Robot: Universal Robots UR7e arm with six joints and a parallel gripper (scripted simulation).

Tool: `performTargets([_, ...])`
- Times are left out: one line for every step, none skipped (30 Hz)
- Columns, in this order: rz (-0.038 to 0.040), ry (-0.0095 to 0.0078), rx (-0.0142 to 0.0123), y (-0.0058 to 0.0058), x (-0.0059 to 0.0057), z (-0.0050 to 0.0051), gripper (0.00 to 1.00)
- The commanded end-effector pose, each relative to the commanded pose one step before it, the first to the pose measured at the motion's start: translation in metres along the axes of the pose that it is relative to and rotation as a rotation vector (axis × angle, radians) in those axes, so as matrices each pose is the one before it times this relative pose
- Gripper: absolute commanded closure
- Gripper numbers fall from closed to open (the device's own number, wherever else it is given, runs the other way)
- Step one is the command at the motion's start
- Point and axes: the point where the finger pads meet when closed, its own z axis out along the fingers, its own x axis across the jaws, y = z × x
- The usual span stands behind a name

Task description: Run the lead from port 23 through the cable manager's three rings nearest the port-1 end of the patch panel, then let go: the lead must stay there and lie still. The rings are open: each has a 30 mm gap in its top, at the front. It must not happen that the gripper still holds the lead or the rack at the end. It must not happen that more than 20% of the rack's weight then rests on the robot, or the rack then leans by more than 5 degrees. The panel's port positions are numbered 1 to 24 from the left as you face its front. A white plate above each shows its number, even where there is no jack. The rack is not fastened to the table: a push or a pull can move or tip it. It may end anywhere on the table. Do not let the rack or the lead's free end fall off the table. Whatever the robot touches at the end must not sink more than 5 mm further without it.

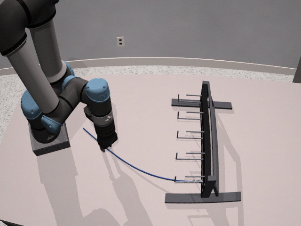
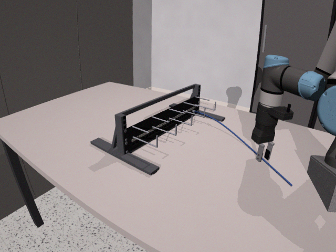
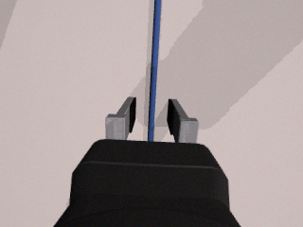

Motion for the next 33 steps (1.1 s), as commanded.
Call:
performTargets([0.00005,0.00029,-0.00094,0.00028,0.00009,-0.00015,0.33])
performTargets([0.0,0.0,0.0,0.0,0.0,0.0,0.33])
performTargets([0.0,0.0,0.0,0.0,0.0,0.0,0.33])
performTargets([0.0,0.0,0.0,0.0,0.0,0.0,0.33])
performTargets([0.0,0.0,0.0,0.0,0.0,0.0,0.33])
performTargets([0.0,0.0,0.0,0.0,0.0,0.0,0.33])
performTargets([0.0,0.0,0.0,0.0,0.0,0.0,0.33])
performTargets([0.0,0.0,0.0,0.0,0.0,0.0,0.33])
performTargets([0.0,0.0,0.0,0.0,0.0,0.0,0.33])
performTargets([0.0,0.0,0.0,0.0,0.0,0.0,0.33])
performTargets([0.0,0.0,0.0,0.0,0.0,0.0,0.33])
performTargets([0.0,0.0,0.0,0.0,0.0,0.0,0.33])
performTargets([0.0,0.0,0.0,0.0,0.0,0.0,0.33])
performTargets([0.0,0.0,0.0,0.0,0.0,0.0,1.0])
performTargets([0.0,0.0,0.0,0.0,0.0,0.0,1.0])
performTargets([0.0,0.0,0.0,0.0,0.0,0.0,1.0])
performTargets([0.0,0.0,0.0,0.0,0.0,0.0,1.0])
performTargets([0.0,0.0,0.0,0.0,0.0,0.0,1.0])
performTargets([0.0,0.0,0.0,0.0,0.0,0.0,1.0])
performTargets([0.0,0.0,0.0,0.0,0.0,0.0,1.0])
performTargets([0.0,0.0,0.0,0.0,0.0,0.0,1.0])
performTargets([0.0,0.0,0.0,0.0,0.0,0.0,1.0])
performTargets([0.0,0.0,0.0,0.0,0.0,0.0,1.0])
performTargets([0.0,0.0,0.0,0.0,0.0,0.0,1.0])
performTargets([0.0,0.0,0.0,0.0,0.0,0.0,1.0])
performTargets([0.0,0.0,0.0,0.0,0.0,0.0,1.0])
performTargets([0.0,0.0,0.0,0.0,0.0,0.0,1.0])
performTargets([0.0,0.0,0.0,0.0,0.0,0.0,1.0])
performTargets([0.0,0.0,0.0,0.0,0.0,0.0,1.0])
performTargets([0.0,0.0,0.0,0.0,0.0,0.0,1.0])
performTargets([0.0,0.0,0.0,0.0,0.0,0.0,1.0])
performTargets([0.0,0.0,0.0,0.0,0.0,0.0,1.0])
performTargets([0.0,0.0,0.0,0.0,0.0,0.0,1.0])
